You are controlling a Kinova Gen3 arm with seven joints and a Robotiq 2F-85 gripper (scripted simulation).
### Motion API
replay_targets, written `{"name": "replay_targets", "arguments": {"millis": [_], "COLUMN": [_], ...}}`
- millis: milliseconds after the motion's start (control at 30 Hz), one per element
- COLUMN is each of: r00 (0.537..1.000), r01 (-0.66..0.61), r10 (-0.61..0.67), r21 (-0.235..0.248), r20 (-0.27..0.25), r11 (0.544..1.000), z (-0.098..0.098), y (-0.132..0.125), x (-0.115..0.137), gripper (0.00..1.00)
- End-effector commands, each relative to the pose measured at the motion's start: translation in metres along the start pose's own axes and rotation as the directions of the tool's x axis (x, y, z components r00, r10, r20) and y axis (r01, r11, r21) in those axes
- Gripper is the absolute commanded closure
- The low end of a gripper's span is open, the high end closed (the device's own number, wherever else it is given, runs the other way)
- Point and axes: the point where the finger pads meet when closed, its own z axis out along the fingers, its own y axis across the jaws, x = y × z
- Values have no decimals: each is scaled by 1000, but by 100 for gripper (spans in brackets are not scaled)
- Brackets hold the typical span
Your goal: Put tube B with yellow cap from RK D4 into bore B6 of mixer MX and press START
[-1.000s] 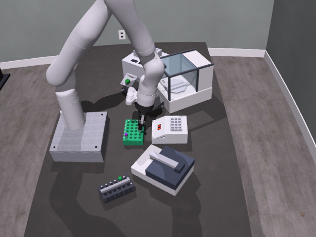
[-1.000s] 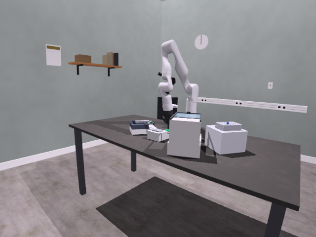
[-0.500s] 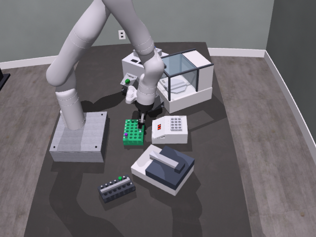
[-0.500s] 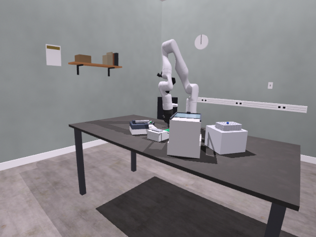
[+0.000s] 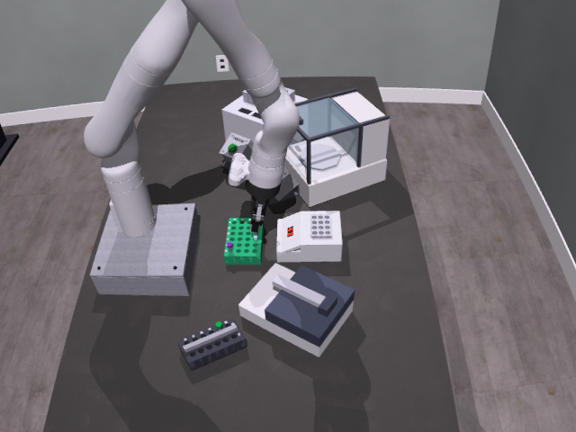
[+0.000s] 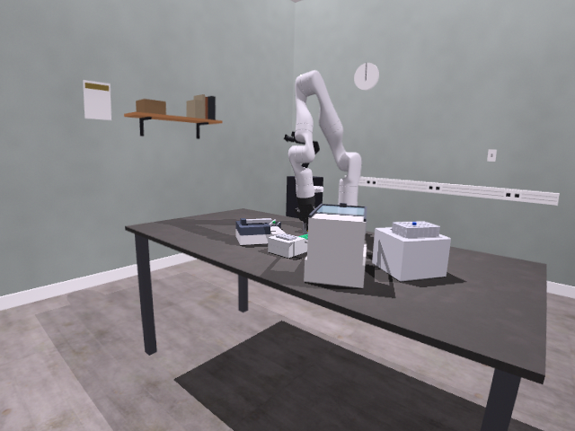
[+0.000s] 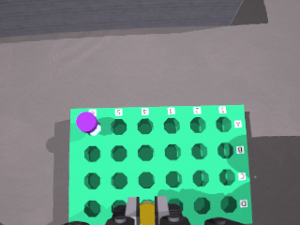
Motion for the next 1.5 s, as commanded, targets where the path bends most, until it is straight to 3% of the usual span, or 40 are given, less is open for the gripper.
{"name": "replay_targets", "arguments": {"millis": [0,533,1467], "r00": [1000,1000,1000], "r01": [0,0,0], "r10": [0,0,0], "r21": [0,0,0], "r20": [1,1,1], "r11": [1000,1000,1000], "z": [-2,-10,-42], "y": [0,0,0], "x": [0,2,8], "gripper": [90,90,90]}}
